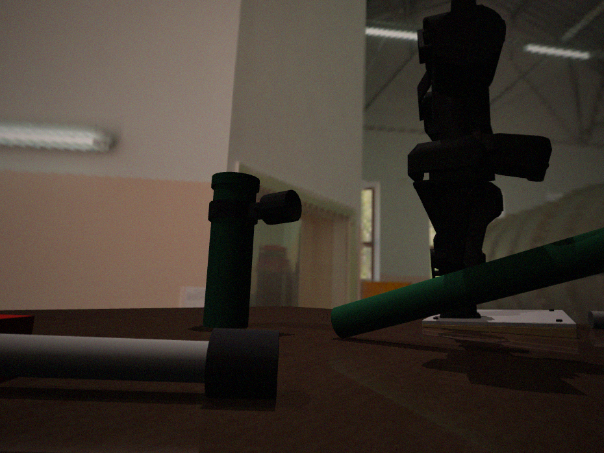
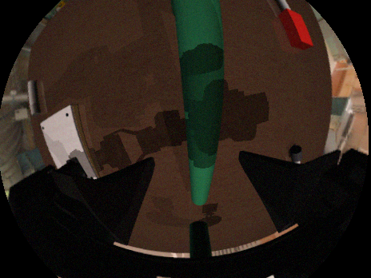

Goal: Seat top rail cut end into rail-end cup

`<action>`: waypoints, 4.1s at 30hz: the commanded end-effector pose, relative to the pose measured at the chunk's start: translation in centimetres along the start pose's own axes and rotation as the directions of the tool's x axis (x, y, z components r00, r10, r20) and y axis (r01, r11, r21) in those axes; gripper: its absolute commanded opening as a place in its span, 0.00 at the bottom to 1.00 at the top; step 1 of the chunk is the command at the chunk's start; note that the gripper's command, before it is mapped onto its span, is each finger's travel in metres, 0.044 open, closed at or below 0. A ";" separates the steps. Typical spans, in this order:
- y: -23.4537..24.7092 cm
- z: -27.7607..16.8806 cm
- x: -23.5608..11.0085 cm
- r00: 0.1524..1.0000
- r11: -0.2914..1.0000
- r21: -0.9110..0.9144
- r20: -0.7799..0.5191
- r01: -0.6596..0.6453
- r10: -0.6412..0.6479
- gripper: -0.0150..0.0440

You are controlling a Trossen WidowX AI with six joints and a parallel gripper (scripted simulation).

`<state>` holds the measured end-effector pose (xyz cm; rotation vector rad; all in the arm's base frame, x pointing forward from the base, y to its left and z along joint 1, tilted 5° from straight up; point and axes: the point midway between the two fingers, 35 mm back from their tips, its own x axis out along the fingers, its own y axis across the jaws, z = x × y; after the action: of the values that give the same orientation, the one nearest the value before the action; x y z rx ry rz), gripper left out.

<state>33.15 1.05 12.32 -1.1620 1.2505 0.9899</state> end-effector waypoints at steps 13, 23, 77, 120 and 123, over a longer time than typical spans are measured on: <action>0.1 0.1 2.7 1.000 1.000 -0.005 0.004 -0.004 0.004 1.00; 0.2 0.1 4.3 1.000 1.000 -0.005 0.004 -0.004 0.004 1.00; -0.8 -2.6 -0.6 0.980 1.000 -0.018 -0.199 -0.008 0.004 0.25; -1.2 -4.7 -4.8 0.948 0.999 -0.033 -0.318 -0.017 0.005 0.25; -1.2 -4.8 -4.9 0.948 0.999 -0.033 -0.318 -0.017 0.005 0.25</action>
<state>32.97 -3.15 16.76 -1.3742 1.5043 0.8794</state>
